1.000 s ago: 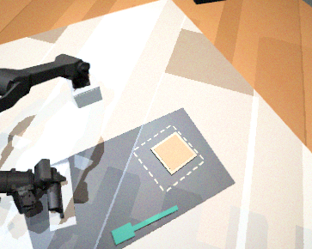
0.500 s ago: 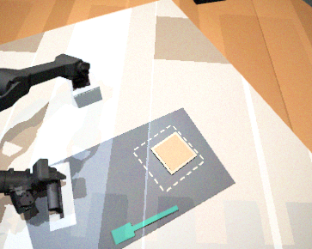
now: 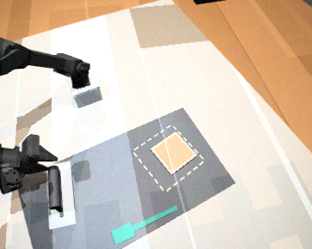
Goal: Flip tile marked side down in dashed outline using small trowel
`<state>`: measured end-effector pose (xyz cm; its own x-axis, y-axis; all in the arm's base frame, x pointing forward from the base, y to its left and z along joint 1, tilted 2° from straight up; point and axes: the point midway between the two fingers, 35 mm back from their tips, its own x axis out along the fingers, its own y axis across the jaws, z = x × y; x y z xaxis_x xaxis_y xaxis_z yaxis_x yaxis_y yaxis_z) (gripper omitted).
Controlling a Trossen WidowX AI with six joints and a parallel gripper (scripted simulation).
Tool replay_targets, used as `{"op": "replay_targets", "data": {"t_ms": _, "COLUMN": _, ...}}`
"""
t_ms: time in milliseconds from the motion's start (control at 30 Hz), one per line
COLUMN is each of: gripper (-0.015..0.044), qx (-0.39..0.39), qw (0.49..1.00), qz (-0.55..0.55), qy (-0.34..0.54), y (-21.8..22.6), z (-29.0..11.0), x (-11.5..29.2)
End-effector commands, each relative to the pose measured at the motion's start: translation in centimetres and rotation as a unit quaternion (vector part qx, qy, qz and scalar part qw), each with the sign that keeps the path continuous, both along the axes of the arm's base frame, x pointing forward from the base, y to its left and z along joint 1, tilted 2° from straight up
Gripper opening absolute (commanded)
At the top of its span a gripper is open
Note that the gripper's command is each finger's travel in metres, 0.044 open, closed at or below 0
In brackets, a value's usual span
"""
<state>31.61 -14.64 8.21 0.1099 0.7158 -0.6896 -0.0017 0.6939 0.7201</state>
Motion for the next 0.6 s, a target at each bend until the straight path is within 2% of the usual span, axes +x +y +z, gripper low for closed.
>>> {"op": "replay_targets", "data": {"t_ms": 0, "gripper": 0.0300, "qx": -0.003, "qw": 1.000, "qz": -0.005, "qy": 0.000, "y": 1.85, "z": 2.51, "x": -2.76}}
{"op": "replay_targets", "data": {"t_ms": 567, "gripper": 0.0300, "qx": -0.003, "qw": 1.000, "qz": -0.005, "qy": -0.001, "y": 1.94, "z": 2.62, "x": -2.89}}
